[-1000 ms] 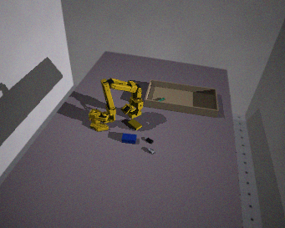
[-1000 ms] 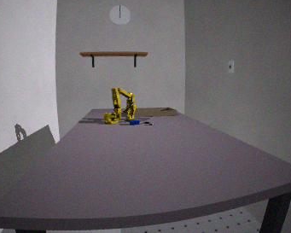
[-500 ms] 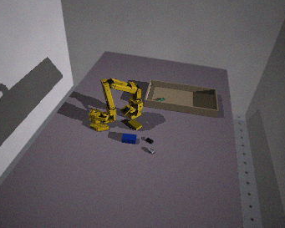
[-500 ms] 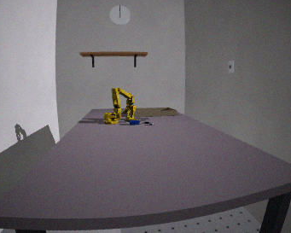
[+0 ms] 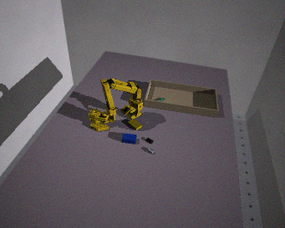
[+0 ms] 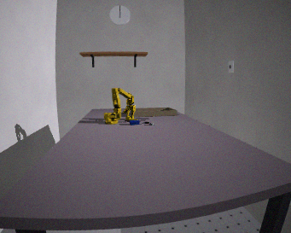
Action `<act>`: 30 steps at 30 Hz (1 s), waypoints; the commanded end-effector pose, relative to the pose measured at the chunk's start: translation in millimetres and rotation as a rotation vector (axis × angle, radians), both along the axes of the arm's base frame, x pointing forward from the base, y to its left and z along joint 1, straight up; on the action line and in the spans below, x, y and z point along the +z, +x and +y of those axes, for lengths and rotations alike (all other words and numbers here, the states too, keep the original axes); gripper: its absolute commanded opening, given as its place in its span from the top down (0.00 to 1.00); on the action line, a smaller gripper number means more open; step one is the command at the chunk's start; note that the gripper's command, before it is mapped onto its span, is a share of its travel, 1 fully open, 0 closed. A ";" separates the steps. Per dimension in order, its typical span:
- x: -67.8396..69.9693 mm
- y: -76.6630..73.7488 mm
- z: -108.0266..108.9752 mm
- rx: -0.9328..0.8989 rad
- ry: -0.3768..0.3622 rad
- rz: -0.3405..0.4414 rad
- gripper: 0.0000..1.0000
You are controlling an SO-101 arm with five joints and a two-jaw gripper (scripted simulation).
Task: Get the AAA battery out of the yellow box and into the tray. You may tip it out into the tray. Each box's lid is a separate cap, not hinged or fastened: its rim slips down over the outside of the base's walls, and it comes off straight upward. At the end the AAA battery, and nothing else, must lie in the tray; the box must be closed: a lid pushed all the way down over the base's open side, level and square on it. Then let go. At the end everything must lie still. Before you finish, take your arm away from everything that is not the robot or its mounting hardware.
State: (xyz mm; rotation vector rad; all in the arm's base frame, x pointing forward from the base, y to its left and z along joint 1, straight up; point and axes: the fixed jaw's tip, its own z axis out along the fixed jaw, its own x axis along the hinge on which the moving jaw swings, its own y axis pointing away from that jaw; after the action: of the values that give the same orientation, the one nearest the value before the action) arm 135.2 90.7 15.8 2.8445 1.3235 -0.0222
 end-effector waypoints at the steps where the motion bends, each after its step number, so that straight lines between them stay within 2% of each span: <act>1: 0.7 2.3 0.5 0.002 0.010 -0.011 0.80; 30: 0.7 2.3 0.5 0.002 0.010 -0.011 0.78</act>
State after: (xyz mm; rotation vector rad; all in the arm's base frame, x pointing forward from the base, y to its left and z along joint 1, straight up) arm 135.2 90.7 15.8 2.8445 1.3235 -0.0222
